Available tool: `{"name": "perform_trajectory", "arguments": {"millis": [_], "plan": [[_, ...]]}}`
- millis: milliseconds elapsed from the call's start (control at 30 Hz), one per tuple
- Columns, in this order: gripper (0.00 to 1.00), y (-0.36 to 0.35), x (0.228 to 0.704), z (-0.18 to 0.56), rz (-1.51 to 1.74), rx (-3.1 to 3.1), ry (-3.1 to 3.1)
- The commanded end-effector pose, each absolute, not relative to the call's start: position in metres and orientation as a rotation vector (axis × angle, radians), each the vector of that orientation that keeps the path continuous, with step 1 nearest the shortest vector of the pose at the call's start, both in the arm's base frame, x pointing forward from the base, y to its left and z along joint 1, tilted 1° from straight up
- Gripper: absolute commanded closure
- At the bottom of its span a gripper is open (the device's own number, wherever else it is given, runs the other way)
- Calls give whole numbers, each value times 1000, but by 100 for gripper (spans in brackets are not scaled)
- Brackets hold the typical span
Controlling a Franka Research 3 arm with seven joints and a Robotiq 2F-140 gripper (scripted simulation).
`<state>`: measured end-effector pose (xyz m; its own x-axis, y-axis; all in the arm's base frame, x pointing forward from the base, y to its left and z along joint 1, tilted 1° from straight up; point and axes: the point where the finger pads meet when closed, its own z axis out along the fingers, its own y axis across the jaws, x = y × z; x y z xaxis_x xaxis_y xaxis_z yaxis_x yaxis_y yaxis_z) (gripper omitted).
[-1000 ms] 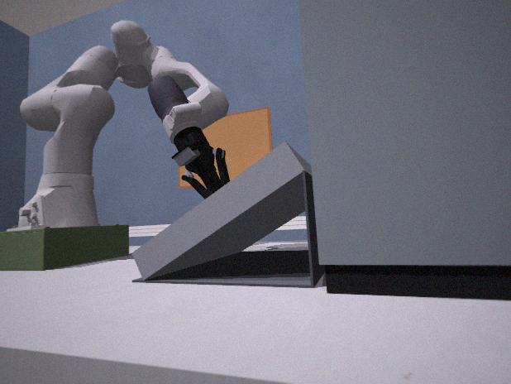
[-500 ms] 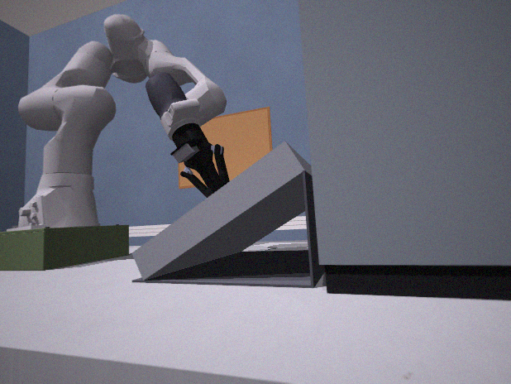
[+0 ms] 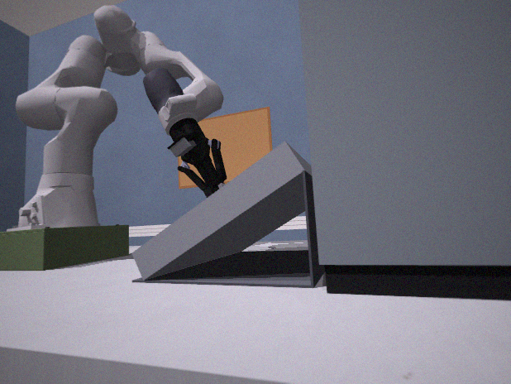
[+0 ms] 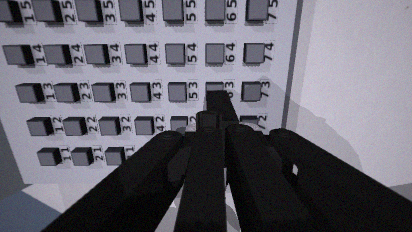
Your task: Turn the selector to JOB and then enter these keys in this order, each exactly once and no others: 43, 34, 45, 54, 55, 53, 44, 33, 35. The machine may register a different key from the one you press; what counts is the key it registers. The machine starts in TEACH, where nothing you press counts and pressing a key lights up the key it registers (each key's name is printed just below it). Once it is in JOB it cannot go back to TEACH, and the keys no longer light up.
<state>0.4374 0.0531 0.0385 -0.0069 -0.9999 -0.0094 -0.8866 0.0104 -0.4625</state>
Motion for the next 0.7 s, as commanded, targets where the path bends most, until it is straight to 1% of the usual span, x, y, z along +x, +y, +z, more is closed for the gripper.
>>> {"name": "perform_trajectory", "arguments": {"millis": [0,300,667], "plan": [[90,49,436,42,-483,-1939,1972],[90,47,436,42,-483,-1939,1972],[90,17,435,42,-483,-1939,1972]]}}
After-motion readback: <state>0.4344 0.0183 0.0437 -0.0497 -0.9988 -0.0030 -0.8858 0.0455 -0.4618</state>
